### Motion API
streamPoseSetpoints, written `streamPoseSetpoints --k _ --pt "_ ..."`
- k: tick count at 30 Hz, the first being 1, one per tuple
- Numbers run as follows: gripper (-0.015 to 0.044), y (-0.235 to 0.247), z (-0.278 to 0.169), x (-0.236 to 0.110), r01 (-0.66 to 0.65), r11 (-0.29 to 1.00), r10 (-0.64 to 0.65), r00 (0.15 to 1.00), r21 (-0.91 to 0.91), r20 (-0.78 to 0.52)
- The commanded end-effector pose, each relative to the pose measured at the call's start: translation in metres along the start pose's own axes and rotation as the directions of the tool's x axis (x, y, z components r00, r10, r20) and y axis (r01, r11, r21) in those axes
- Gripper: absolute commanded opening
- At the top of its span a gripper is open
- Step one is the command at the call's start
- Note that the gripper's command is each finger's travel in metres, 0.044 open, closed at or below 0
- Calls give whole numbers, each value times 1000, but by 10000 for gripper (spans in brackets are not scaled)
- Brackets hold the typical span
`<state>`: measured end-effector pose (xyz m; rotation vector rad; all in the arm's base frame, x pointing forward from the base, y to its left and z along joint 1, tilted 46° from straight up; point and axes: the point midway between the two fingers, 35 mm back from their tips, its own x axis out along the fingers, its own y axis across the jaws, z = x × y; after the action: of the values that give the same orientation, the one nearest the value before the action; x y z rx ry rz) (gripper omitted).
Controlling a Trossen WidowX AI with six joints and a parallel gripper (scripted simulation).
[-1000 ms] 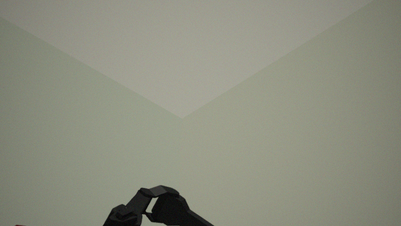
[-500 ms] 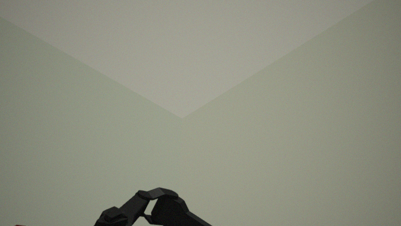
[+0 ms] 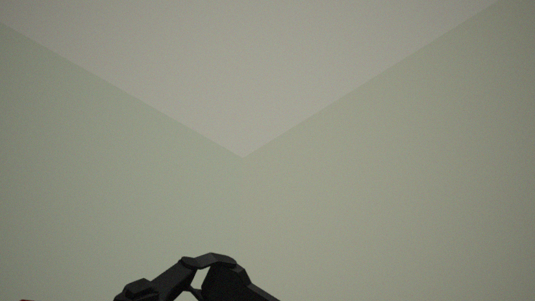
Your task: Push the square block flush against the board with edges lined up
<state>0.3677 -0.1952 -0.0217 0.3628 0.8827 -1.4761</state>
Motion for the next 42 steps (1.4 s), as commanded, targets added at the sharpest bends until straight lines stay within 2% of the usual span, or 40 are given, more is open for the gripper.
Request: streamPoseSetpoints --k 1,42 --pt "0 0 8 -1 1 1000 -1 1000 -2 6" --pt "0 -1 12 -1 1 1000 -1 1000 -2 7"
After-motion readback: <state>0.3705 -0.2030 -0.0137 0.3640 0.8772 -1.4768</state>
